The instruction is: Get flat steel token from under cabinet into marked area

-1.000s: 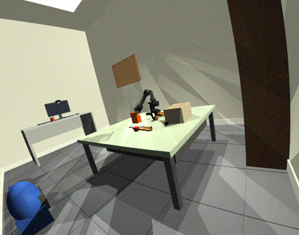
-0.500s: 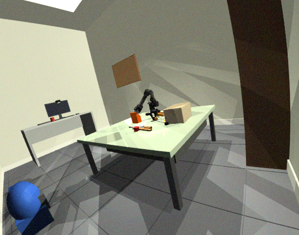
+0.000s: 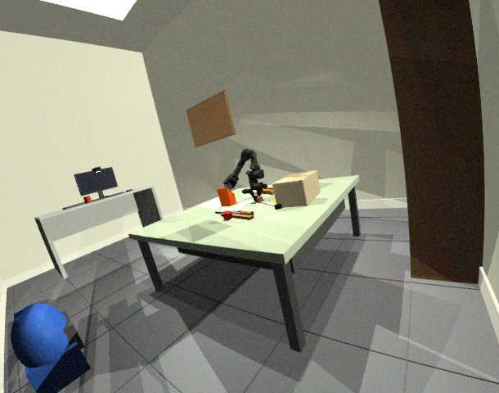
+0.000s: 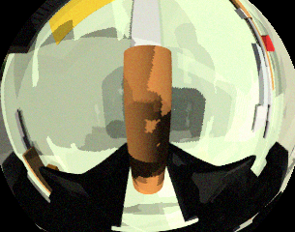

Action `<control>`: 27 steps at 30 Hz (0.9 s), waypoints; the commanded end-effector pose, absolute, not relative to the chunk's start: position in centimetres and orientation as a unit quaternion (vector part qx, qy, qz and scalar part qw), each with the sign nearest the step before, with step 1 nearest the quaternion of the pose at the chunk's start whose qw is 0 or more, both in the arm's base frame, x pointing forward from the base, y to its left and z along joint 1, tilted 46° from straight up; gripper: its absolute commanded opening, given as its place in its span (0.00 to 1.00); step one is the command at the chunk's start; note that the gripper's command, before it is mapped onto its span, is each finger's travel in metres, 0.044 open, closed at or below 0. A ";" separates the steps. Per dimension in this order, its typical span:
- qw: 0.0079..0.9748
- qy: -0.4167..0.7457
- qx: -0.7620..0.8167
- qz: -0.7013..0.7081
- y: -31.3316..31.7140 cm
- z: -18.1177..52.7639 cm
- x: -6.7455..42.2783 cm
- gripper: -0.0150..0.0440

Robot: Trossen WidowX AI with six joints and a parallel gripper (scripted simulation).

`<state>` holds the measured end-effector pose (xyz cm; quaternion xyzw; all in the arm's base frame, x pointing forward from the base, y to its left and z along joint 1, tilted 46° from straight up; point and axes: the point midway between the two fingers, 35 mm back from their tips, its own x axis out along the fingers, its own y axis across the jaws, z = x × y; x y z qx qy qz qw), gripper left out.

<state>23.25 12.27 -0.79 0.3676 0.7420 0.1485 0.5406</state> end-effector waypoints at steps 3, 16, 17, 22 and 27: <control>0.542 0.741 0.368 0.148 11.8 -1.2 23.8 0.25; 0.543 0.741 0.368 0.147 11.0 -2.1 24.3 0.25; 0.543 0.741 0.368 0.147 11.0 -2.1 24.4 0.25; 0.543 0.741 0.368 0.147 10.7 -2.5 24.6 0.25; 0.543 0.741 0.368 0.147 10.3 -2.9 24.6 0.25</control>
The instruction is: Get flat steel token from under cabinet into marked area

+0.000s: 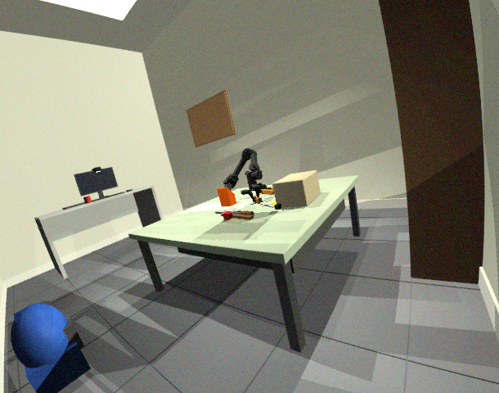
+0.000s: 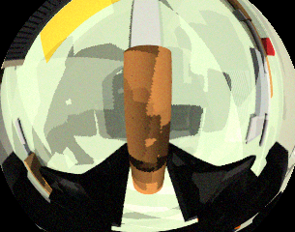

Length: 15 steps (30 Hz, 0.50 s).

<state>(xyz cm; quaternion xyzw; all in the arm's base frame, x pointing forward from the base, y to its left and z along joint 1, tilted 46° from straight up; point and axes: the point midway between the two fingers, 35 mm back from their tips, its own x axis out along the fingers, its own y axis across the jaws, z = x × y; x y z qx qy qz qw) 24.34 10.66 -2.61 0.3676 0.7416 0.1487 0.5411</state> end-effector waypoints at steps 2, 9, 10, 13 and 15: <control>0.543 0.741 0.368 0.147 10.1 -3.1 24.6 0.25; 0.543 0.740 0.368 0.147 9.5 -3.7 24.6 0.25; 0.543 0.740 0.368 0.147 9.4 -3.8 24.6 0.25; 0.543 0.740 0.368 0.147 9.1 -4.0 24.6 0.25; 0.543 0.740 0.368 0.147 8.9 -4.2 24.6 0.25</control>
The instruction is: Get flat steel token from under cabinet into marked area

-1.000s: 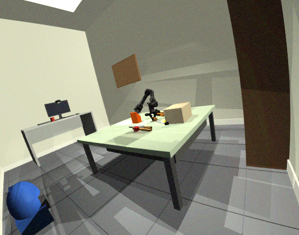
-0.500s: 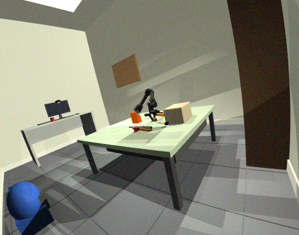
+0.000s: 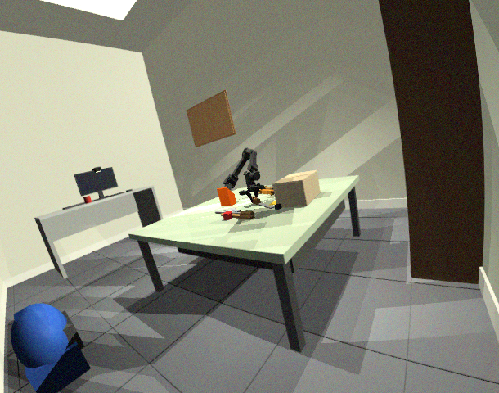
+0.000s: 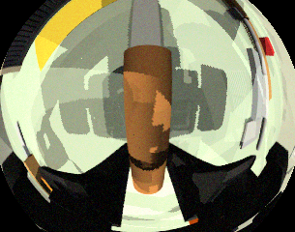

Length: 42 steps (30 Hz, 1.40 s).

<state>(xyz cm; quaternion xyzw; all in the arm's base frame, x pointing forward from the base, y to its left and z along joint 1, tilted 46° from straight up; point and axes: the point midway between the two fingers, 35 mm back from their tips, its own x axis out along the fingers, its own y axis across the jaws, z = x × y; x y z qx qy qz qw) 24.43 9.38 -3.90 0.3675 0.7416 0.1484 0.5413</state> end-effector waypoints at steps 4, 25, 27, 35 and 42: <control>0.543 0.740 0.368 0.147 8.6 -4.6 24.6 0.25; 0.544 0.740 0.367 0.146 7.2 -6.0 24.8 0.25; 0.544 0.740 0.367 0.146 7.0 -6.2 24.8 0.25; 0.544 0.740 0.367 0.146 6.4 -6.8 24.8 0.25; 0.544 0.740 0.367 0.146 5.8 -7.4 24.9 0.25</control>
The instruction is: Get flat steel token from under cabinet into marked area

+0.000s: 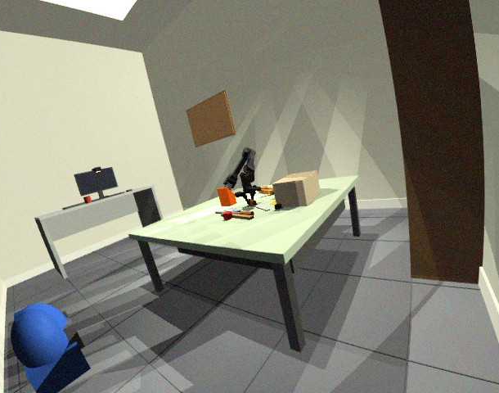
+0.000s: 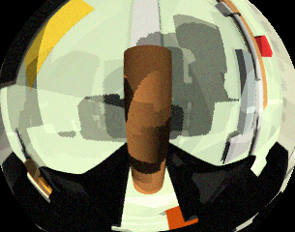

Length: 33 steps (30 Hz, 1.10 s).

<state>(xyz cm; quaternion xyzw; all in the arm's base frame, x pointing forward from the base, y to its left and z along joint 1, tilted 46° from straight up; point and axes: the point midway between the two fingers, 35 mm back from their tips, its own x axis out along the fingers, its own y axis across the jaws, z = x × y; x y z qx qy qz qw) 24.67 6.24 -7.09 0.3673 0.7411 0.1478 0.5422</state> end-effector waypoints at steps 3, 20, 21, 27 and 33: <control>0.544 0.740 0.367 0.146 5.6 -7.6 24.9 0.25; 0.545 0.740 0.367 0.146 4.2 -9.0 24.9 0.25; 0.545 0.740 0.366 0.146 4.1 -9.1 24.9 0.25; 0.545 0.740 0.366 0.145 3.6 -9.6 24.9 0.25; 0.545 0.740 0.366 0.145 3.1 -10.1 24.9 0.25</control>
